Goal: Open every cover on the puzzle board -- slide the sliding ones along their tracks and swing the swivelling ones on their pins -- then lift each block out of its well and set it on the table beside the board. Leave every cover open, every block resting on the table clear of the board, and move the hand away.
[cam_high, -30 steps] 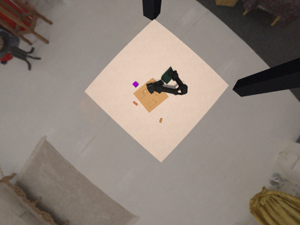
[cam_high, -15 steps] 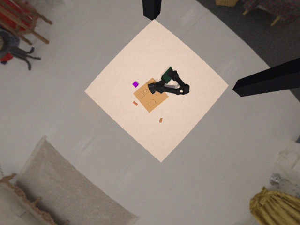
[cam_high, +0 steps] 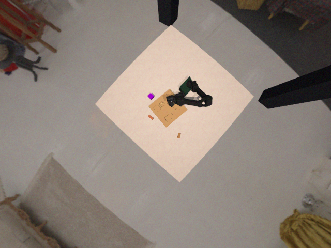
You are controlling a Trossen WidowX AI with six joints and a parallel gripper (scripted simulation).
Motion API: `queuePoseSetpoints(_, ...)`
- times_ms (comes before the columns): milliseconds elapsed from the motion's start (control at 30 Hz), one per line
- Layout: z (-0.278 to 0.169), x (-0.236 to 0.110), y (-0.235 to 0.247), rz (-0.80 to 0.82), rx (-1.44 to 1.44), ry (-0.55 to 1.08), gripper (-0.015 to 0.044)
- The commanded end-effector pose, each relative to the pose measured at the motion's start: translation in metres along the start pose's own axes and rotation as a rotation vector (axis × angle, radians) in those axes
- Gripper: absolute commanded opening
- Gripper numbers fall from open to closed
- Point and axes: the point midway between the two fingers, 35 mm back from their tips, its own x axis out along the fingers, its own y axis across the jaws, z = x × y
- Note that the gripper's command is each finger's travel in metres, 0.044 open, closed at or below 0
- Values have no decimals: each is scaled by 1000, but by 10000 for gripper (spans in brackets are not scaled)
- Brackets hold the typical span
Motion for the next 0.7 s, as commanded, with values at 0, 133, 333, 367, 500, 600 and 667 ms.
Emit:
queuePoseSetpoints(0,6,1,5,4,7,-7,0)
queuePoseSetpoints(133,10,1,8,4,7,-7,0)
queuePoseSetpoints(333,10,-4,7,4,8,-5,0)
queuePoseSetpoints(367,10,-6,7,3,8,-5,0)
queuePoseSetpoints(500,9,-11,7,3,8,-4,0)
queuePoseSetpoints(600,9,-14,6,3,8,-3,0)
queuePoseSetpoints(667,9,-17,6,3,8,-3,0)
